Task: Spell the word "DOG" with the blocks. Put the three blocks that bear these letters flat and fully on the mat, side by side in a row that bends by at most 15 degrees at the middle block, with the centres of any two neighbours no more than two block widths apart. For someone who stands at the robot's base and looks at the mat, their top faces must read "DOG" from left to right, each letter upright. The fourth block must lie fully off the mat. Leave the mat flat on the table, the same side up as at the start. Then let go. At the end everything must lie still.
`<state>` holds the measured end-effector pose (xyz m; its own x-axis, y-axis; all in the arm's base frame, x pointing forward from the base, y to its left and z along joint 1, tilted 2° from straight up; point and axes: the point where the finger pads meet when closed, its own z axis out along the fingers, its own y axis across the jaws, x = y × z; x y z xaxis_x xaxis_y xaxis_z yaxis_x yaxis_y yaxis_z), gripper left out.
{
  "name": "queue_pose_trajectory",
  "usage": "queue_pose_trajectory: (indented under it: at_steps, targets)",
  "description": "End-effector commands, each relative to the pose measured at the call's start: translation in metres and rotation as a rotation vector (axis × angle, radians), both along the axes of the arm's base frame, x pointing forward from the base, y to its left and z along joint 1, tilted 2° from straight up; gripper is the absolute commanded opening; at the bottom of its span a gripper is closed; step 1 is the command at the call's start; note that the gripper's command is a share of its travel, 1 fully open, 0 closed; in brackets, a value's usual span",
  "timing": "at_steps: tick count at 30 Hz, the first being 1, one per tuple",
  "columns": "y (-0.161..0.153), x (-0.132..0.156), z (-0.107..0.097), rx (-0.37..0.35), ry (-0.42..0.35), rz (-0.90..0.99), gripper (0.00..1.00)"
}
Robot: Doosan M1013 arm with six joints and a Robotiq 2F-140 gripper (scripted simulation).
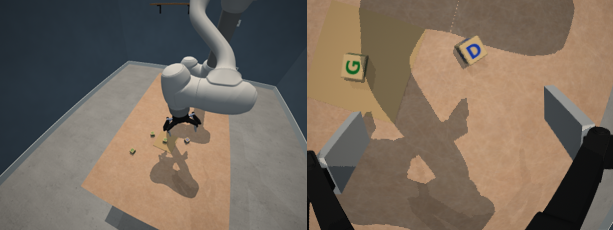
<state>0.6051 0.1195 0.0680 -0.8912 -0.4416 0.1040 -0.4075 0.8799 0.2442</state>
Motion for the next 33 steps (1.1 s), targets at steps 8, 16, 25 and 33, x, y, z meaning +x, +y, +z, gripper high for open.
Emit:
queue_pose_trajectory:
  at_steps: [8,16,25,33]
  targets:
    - [-0.013,0.012,0.029,0.053,-0.083,0.332,1.0]
    - [-0.022,0.018,0.048,0.077,-0.131,0.543,1.0]
    - [-0.033,0.026,0.071,0.102,-0.185,0.801,1.0]
    - [-0.042,0.031,0.091,0.12,-0.225,1.014,1.0]
